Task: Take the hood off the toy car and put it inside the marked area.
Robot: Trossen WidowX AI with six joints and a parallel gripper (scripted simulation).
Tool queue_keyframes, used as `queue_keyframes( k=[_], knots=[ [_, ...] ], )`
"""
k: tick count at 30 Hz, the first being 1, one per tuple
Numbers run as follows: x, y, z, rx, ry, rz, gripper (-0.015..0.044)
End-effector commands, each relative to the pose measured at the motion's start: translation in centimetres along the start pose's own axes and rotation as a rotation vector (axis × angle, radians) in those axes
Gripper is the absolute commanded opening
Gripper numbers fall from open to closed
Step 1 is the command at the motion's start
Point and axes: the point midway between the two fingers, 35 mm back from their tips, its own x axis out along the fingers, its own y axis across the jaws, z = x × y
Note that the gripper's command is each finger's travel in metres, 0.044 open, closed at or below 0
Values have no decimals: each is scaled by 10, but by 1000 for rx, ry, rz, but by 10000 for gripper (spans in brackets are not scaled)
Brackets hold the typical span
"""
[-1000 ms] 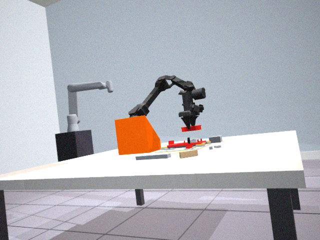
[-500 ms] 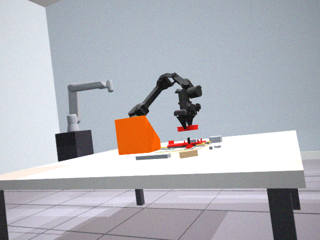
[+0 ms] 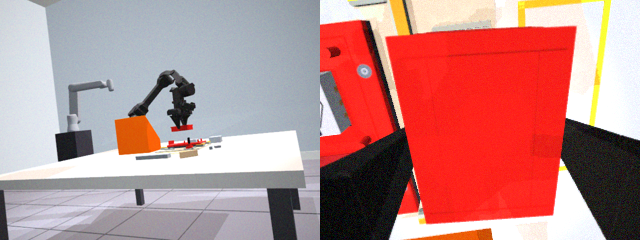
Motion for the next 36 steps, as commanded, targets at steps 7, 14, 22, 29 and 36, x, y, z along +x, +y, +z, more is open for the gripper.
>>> queue_keyframes(
  k=[7, 14, 22, 29, 36],
  knots=[
    [1, -42, -8, -23, 6, 6, 0],
    [3, -70, -18, -42, 8, 17, 0],
    [5, -92, -27, -59, 8, 28, 0],
    [8, -92, -26, -59, 8, 28, 0],
    [13, -92, -26, -58, 8, 28, 0]
  ],
)
